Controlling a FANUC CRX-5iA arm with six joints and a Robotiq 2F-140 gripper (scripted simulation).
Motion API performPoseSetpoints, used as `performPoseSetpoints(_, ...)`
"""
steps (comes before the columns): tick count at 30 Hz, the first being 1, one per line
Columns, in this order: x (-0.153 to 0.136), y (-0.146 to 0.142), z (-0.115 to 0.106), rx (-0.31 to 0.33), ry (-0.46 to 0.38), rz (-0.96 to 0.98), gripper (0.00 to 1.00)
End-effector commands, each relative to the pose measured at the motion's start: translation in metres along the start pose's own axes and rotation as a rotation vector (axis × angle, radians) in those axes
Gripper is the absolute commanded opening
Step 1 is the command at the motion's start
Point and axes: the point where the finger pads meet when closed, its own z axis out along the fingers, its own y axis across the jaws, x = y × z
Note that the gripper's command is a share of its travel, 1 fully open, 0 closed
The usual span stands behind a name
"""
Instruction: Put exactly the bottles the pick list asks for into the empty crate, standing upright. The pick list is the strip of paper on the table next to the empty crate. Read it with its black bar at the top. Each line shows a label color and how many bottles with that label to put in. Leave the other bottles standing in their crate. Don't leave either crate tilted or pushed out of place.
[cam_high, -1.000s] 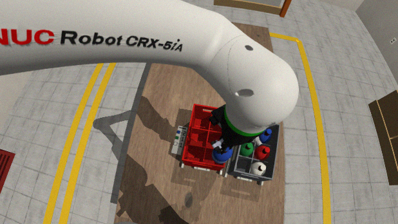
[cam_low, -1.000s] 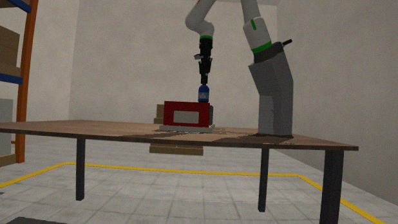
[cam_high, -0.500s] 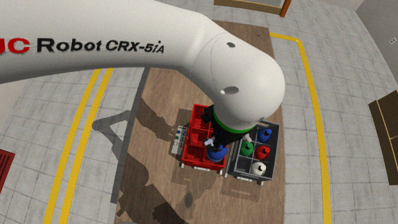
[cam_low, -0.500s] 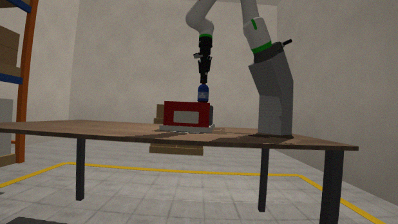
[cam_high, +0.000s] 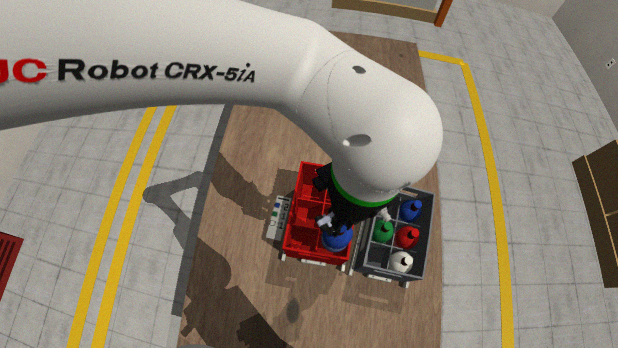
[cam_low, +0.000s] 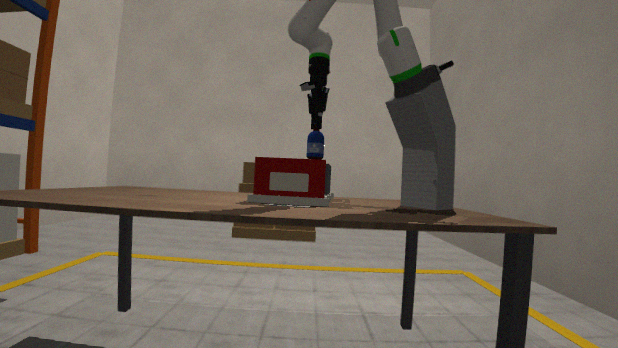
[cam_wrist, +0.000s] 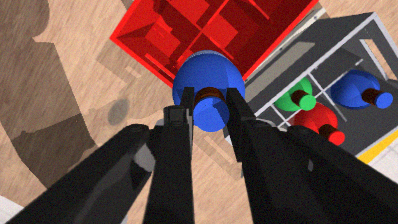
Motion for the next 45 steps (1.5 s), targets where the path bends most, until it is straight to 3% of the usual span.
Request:
performPoseSetpoints(1, 0.000, 0.001, 0.000, -0.001, 0.000, 0.000, 0.10)
performPoseSetpoints(30, 0.000, 0.001, 0.000, -0.001, 0.000, 0.000, 0.10)
performPoseSetpoints(45, 0.000, 0.001, 0.013, -0.001, 0.000, 0.000, 0.10)
